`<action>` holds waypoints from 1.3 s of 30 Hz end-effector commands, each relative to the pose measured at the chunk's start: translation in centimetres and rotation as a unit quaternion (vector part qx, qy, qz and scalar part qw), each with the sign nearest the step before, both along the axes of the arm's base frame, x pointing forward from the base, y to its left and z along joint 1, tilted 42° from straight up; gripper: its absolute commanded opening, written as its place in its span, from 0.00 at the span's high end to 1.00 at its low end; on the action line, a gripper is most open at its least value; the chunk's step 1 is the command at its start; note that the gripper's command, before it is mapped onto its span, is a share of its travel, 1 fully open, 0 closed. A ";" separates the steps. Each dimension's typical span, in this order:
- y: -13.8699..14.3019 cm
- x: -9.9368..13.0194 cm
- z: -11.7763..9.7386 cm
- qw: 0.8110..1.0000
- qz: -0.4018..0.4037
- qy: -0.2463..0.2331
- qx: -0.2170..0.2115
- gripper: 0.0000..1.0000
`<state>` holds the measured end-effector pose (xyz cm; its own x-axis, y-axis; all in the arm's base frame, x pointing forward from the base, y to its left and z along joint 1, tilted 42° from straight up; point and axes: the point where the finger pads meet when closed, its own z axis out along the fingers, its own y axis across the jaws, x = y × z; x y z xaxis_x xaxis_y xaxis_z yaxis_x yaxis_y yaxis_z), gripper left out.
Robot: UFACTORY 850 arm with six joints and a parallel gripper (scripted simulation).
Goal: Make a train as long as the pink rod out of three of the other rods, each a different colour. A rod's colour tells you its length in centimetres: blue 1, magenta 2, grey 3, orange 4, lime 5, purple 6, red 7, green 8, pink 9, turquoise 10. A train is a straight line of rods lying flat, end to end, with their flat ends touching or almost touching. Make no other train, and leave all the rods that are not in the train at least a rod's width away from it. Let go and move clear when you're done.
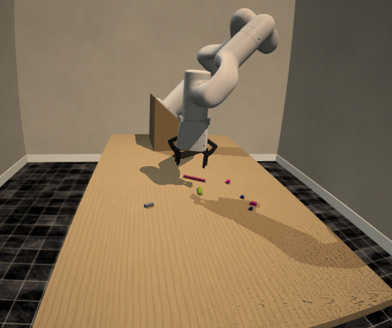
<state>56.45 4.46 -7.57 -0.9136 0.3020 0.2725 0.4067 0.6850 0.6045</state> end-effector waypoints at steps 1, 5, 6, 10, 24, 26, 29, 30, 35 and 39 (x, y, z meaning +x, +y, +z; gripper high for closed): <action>-0.1 0.3 -0.2 0.996 0.057 -0.062 0.002 0.00; -0.1 0.4 -0.5 0.990 0.100 -0.100 0.002 0.00; -0.1 0.4 -0.5 0.988 0.111 -0.110 0.002 0.00; -0.1 0.5 -0.7 0.977 0.153 -0.147 0.001 0.00; -0.2 1.0 -1.5 0.917 0.293 -0.271 0.000 0.00; -0.2 1.0 -1.5 0.917 0.293 -0.271 0.000 0.00; -0.2 1.1 -1.7 0.889 0.337 -0.310 0.000 0.00; -0.2 1.1 -1.8 0.883 0.346 -0.317 0.000 0.00; -0.3 1.3 -2.1 0.847 0.393 -0.359 0.000 0.00; -0.3 1.4 -2.3 0.814 0.429 -0.391 -0.001 0.00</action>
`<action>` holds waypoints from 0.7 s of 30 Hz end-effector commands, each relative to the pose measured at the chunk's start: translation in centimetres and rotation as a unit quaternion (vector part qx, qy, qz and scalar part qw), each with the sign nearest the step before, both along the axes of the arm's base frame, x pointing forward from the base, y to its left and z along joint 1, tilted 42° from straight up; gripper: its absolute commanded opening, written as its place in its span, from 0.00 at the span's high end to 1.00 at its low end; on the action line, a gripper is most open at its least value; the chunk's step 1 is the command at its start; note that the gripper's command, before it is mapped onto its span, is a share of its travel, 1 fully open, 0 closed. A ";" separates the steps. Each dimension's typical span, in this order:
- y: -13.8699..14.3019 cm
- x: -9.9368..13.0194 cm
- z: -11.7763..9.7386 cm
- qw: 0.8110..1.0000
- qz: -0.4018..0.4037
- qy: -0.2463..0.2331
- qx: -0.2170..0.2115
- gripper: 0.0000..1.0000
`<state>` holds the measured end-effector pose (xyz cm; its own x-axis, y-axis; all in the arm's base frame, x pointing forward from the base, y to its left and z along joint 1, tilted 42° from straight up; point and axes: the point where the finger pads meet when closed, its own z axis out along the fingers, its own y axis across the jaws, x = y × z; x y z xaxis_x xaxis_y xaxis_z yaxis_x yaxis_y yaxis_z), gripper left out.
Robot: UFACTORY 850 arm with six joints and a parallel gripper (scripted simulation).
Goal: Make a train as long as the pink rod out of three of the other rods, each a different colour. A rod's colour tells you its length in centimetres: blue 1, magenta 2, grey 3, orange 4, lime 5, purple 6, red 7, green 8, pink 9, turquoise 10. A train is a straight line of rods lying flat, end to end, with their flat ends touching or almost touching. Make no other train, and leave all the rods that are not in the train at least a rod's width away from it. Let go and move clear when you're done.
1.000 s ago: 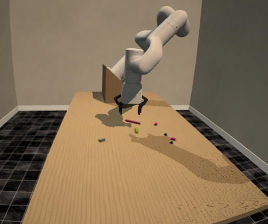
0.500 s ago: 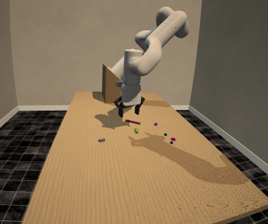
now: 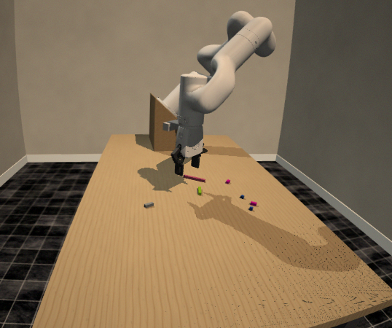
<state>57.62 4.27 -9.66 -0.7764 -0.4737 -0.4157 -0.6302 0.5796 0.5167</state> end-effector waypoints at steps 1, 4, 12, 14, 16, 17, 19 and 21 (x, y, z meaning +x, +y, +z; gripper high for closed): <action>-0.1 0.2 -0.2 0.996 0.057 -0.062 0.002 0.00; -0.1 0.3 -0.3 0.995 0.068 -0.071 0.002 0.00; -0.1 0.5 -0.8 0.973 0.168 -0.160 0.001 0.00; -0.1 0.6 -0.9 0.966 0.189 -0.179 0.001 0.00; -0.2 0.6 -1.0 0.958 0.210 -0.197 0.001 0.00; -0.2 0.7 -1.1 0.953 0.220 -0.207 0.001 0.00; -0.2 0.7 -1.2 0.944 0.241 -0.225 0.000 0.00; -0.2 0.7 -1.2 0.944 0.241 -0.225 0.000 0.00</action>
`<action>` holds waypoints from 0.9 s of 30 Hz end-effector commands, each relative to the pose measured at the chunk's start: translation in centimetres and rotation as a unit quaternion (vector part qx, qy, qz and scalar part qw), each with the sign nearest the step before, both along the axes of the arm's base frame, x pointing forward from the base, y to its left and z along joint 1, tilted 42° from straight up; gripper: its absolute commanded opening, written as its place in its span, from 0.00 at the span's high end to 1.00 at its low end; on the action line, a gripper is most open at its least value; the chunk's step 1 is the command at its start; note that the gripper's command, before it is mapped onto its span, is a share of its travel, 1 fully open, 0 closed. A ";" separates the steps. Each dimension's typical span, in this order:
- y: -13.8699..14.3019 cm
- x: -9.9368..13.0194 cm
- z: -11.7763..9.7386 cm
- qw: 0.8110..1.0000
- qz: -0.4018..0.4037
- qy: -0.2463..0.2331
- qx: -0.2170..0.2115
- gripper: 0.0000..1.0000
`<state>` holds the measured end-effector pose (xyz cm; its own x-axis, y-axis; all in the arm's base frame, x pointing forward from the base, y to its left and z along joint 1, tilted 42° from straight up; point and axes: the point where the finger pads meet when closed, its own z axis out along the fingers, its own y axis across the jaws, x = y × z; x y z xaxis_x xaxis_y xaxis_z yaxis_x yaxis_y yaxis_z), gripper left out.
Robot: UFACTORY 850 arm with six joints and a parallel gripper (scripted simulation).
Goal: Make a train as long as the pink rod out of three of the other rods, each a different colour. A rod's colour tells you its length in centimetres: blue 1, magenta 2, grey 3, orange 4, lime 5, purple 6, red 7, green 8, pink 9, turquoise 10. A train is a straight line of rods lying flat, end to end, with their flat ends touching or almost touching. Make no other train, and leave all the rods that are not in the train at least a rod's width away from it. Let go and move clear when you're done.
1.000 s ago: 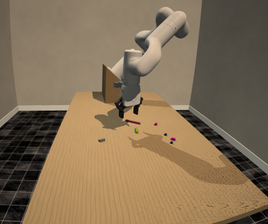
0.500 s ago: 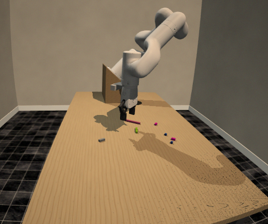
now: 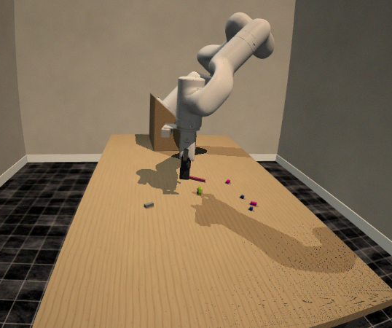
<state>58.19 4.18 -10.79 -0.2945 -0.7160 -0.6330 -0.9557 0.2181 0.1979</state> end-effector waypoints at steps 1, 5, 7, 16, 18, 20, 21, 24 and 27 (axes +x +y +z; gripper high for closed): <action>-0.1 0.2 -0.1 0.998 0.035 -0.042 0.002 0.00; -0.1 0.2 -0.3 0.996 0.063 -0.067 0.002 0.00; -0.1 0.3 -0.3 0.995 0.069 -0.073 0.002 0.00; -0.1 0.3 -0.3 0.994 0.074 -0.077 0.002 0.00; -0.1 0.3 -0.3 0.994 0.074 -0.077 0.002 0.00; -0.1 0.3 -0.3 0.994 0.074 -0.077 0.002 0.00; -0.1 0.3 -0.3 0.994 0.074 -0.077 0.002 0.00; -0.1 0.3 -0.3 0.994 0.074 -0.077 0.002 0.00; -0.1 0.3 -0.3 0.994 0.074 -0.077 0.002 0.00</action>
